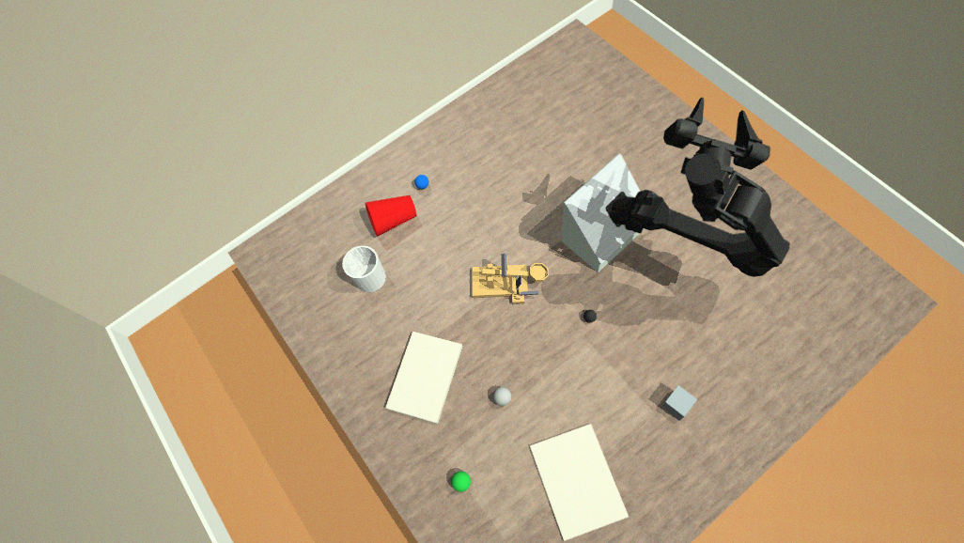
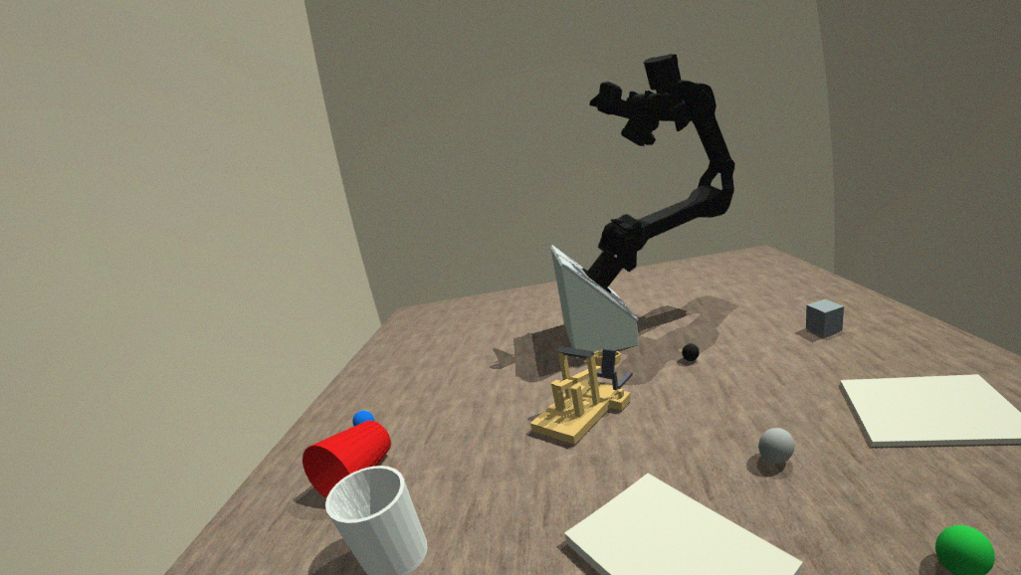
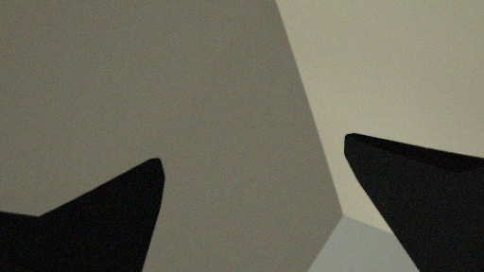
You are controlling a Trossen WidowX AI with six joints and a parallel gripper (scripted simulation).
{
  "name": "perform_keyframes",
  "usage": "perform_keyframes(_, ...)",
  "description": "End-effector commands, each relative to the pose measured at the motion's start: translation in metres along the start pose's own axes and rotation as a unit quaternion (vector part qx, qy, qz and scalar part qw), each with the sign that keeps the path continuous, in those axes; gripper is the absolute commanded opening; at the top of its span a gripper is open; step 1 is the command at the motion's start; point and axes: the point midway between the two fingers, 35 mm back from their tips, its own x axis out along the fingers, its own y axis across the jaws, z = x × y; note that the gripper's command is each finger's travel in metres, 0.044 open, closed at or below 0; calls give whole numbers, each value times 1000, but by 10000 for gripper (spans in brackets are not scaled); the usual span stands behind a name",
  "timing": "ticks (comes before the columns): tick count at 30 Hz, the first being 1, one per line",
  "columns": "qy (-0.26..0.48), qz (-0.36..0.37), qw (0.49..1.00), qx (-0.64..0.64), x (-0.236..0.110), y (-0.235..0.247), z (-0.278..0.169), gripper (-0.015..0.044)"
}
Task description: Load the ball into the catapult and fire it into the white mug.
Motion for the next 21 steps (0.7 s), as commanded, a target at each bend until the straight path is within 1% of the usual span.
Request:
perform_keyframes(1, -1, -2, 1000, 1, 0, -1, 0, 426)
perform_keyframes(2, -4, -6, 1000, 5, 0, -5, 0, 440)
perform_keyframes(12, -81, -88, 990, 71, -6, -74, 12, 440)
perform_keyframes(21, -170, -135, 968, 124, -21, -134, 34, 440)
